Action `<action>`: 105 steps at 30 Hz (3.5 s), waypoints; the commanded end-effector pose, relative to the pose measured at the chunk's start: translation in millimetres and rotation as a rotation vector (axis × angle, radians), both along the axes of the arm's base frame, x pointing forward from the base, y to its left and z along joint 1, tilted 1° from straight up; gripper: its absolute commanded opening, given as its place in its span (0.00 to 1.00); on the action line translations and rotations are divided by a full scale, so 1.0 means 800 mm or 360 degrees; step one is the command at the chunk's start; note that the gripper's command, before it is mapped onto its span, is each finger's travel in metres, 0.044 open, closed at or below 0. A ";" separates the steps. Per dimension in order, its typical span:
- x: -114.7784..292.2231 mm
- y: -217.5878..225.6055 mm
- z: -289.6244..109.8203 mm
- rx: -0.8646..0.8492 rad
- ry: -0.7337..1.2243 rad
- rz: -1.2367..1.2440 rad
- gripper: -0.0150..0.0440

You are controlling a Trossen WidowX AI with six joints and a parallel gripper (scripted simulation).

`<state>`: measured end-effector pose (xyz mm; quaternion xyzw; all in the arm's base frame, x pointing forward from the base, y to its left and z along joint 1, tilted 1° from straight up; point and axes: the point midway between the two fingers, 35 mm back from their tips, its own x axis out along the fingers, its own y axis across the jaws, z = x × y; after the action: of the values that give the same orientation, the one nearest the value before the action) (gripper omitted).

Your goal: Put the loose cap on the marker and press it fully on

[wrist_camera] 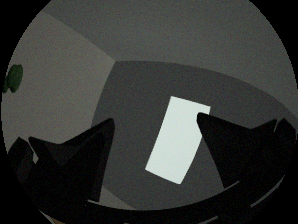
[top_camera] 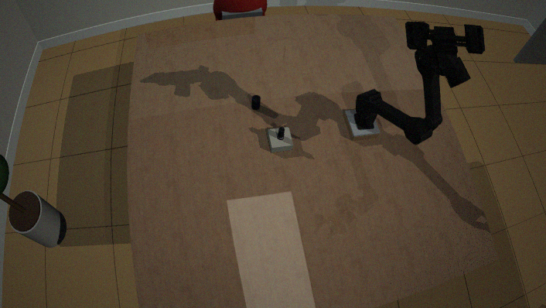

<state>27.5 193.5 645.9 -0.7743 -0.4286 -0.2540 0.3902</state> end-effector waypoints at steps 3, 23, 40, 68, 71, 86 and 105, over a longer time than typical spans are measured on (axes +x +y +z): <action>0.002 -0.015 0.007 0.0060 0.0007 0.0014 0.80; 0.164 -0.343 0.017 0.1404 0.0492 0.0217 0.68; 0.343 -0.457 -0.124 0.2076 0.1110 0.0082 0.68; 0.434 -0.378 -0.624 0.1881 0.3646 -0.1459 0.68; 0.424 -0.369 -0.640 0.1766 0.3793 -0.1543 0.68; 0.432 -0.369 -0.690 0.1757 0.3804 -0.1549 0.68; 0.436 -0.371 -0.730 0.1757 0.3804 -0.1549 0.68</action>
<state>377.4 -102.6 68.6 -0.3358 0.6175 0.3060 0.6421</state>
